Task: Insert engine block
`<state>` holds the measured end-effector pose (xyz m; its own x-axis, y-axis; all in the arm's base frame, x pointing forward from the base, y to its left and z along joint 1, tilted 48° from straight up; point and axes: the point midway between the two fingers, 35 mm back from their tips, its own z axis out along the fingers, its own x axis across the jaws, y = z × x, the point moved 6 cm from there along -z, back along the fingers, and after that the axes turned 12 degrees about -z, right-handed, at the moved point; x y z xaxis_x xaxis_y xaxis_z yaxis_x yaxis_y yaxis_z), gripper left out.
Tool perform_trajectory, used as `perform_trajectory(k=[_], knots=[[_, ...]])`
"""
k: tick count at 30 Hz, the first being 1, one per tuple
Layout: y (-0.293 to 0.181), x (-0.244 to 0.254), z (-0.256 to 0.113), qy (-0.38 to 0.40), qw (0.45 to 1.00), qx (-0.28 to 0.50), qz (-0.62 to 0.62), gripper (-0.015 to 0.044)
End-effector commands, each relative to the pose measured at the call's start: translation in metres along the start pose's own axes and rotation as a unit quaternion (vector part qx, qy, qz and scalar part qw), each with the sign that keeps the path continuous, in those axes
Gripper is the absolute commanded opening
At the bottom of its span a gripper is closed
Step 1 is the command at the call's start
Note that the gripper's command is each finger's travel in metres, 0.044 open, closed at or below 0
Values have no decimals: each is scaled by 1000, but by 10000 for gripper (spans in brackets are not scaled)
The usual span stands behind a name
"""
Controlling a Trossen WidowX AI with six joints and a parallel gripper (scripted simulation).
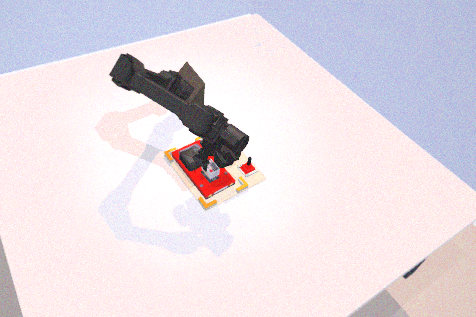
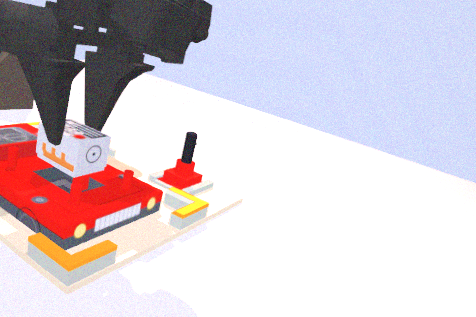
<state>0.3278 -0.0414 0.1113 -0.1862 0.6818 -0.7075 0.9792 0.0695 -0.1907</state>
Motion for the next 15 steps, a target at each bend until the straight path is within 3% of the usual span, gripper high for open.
perform_trajectory(k=[1, 15], knots=[[0, 0, 1, -2, 1000, 0, -3, 159], [0, 0, 3, -2, 1000, 0, -3, 159]])
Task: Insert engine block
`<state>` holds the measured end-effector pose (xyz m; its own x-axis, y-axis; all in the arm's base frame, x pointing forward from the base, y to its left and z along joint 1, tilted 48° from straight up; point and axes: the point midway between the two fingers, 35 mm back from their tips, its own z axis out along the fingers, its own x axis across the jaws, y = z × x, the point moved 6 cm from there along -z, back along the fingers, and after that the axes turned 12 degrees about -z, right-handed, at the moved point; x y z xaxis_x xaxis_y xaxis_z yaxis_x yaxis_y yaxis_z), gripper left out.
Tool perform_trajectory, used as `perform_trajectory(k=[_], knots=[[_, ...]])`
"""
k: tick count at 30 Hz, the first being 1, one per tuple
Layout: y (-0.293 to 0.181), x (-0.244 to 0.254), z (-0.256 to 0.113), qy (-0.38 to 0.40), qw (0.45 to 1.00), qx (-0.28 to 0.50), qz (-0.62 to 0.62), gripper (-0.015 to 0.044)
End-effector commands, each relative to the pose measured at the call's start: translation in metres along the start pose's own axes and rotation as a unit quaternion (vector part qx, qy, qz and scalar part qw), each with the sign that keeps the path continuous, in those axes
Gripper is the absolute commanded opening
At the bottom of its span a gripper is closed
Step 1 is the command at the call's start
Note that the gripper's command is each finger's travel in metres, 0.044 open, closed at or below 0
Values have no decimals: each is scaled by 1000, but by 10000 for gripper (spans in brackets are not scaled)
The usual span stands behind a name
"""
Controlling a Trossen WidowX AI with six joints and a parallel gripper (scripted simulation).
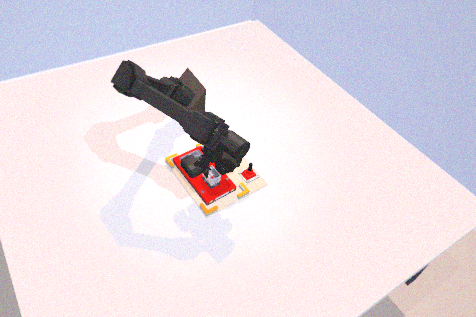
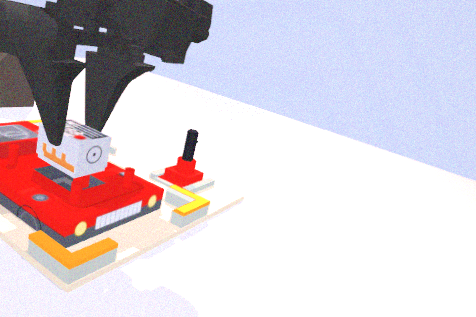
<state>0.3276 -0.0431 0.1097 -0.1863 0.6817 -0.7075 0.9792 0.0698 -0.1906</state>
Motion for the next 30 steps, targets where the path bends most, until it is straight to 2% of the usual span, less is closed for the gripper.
perform_trajectory(k=[1, 30], knots=[[0, 0, 1, -2, 1000, 0, -3, 159], [0, 0, 6, -2, 1000, 0, -3, 159]])
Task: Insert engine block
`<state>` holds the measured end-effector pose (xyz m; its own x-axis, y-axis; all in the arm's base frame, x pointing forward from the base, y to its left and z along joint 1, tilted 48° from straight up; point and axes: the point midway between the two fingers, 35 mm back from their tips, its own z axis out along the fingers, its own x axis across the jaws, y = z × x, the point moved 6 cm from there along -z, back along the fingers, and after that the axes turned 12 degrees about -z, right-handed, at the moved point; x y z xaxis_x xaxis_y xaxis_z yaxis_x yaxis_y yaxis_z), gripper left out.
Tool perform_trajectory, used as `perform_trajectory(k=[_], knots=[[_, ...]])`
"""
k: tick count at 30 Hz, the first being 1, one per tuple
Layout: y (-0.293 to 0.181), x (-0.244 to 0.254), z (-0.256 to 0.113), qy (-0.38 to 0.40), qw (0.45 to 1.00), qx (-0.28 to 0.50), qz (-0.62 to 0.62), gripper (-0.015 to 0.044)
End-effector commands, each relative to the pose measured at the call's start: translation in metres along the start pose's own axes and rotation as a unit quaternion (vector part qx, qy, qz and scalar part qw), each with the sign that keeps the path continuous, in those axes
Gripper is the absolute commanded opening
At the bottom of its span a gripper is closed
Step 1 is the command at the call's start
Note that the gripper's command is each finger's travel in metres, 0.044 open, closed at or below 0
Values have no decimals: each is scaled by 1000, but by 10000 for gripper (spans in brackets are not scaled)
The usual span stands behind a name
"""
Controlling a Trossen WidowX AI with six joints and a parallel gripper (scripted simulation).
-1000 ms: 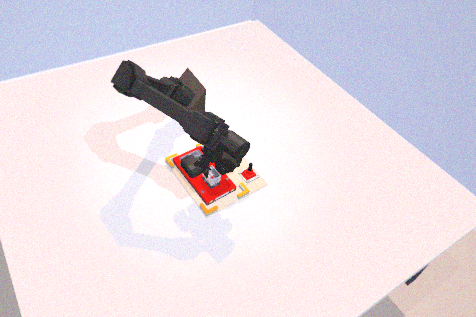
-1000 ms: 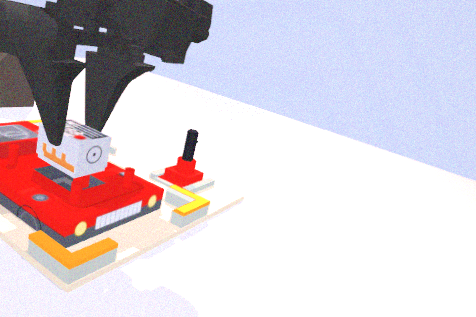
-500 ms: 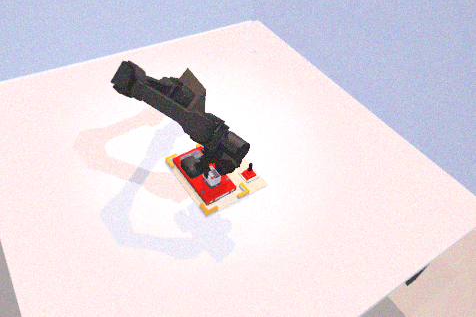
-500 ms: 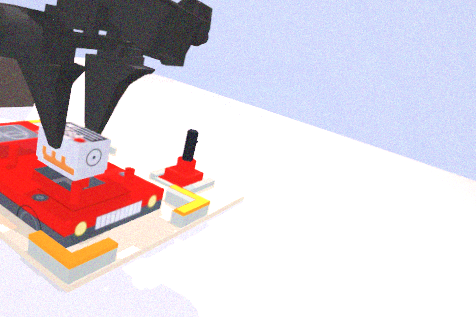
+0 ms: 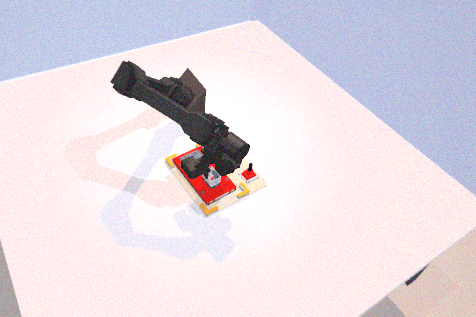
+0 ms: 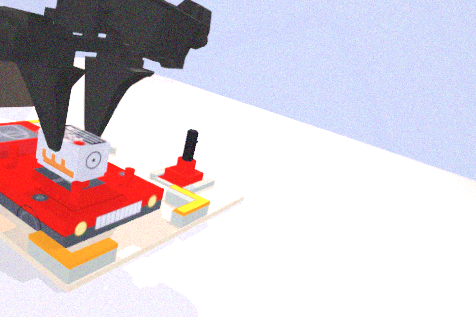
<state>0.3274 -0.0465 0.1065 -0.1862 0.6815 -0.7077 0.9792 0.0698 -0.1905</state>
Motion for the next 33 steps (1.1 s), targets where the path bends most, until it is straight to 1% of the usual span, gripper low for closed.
perform_trajectory(k=[1, 33], knots=[[0, 0, 1, -2, 1000, 0, -3, 159], [0, 0, 6, -2, 1000, 0, -3, 159]])
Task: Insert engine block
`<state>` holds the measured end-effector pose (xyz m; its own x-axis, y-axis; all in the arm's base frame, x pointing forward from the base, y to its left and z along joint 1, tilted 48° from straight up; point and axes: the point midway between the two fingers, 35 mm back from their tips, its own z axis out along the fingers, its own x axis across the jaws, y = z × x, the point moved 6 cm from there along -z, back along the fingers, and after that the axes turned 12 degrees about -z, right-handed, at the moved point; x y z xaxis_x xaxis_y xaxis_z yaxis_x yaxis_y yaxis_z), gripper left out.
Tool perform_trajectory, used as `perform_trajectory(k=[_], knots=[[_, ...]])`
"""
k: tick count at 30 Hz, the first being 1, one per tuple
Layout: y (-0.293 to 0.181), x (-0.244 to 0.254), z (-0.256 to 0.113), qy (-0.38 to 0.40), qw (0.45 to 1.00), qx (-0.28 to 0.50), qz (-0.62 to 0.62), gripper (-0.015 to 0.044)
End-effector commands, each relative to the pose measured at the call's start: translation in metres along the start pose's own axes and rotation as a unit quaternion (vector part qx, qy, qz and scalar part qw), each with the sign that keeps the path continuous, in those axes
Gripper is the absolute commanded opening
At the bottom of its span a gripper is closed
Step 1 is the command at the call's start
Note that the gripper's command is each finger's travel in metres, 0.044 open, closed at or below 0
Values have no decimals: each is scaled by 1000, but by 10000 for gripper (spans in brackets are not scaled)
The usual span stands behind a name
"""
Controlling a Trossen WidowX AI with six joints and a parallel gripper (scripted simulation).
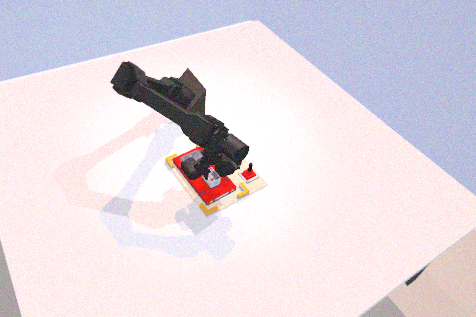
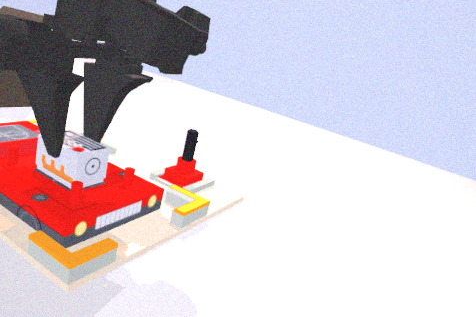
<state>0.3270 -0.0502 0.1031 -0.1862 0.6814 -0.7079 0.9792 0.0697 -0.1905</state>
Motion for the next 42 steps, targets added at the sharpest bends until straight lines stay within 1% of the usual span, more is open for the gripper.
perform_trajectory(k=[1, 26, 36, 37, 42], knots=[[0, 0, 1, -2, 1000, 0, -3, 159], [0, 0, 5, -2, 1000, 0, -3, 159], [0, 0, 4, 0, 1000, 0, 0, 422], [0, 0, 4, 0, 1000, 0, 0, 440], [0, 0, 4, 0, 1000, 0, 0, 440]])
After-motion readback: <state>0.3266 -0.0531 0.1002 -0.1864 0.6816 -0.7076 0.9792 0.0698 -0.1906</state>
